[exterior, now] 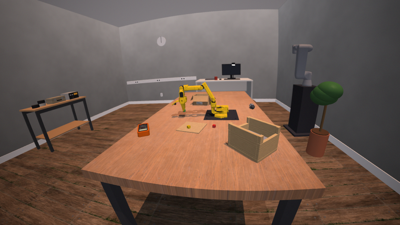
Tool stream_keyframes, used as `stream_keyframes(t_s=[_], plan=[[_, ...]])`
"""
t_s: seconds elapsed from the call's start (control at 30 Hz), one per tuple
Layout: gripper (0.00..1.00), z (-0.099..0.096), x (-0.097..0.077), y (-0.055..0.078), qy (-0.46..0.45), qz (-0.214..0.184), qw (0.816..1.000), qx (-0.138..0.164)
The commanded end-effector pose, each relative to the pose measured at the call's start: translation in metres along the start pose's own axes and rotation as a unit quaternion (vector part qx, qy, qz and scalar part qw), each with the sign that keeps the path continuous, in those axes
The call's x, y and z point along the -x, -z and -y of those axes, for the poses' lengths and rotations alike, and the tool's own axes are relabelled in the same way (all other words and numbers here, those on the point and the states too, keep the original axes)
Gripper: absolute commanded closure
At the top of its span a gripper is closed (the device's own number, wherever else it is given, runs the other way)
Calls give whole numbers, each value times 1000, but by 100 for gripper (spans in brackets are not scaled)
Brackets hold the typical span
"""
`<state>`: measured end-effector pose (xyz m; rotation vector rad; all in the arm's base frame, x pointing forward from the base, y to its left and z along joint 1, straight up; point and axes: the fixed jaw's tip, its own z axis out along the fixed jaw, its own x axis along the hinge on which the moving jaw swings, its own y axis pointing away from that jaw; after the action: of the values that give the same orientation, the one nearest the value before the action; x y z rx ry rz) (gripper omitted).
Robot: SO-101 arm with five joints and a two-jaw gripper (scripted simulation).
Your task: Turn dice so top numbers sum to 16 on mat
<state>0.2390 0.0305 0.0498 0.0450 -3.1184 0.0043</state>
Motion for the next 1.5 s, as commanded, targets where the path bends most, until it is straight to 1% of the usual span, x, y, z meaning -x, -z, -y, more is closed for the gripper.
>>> stream_keyframes(t_s=[0.0,0.13,0.23,0.33,0.4,0.5,0.6,0.7,0.8,1.47], plan=[[100,-40,-4,-1,78,-3,997,-2],[100,-82,-18,-2,169,-2,986,-4],[100,-111,-33,-4,234,-2,972,-6],[100,-136,-49,-5,292,0,957,-7],[100,-136,-49,-5,292,0,957,-7],[100,-155,-64,-6,338,2,941,-7],[100,-168,-76,-7,371,3,929,-7],[100,-175,-84,-7,391,4,921,-7],[100,-178,-88,-7,399,4,917,-7],[100,-178,-88,-7,400,4,916,-7]])
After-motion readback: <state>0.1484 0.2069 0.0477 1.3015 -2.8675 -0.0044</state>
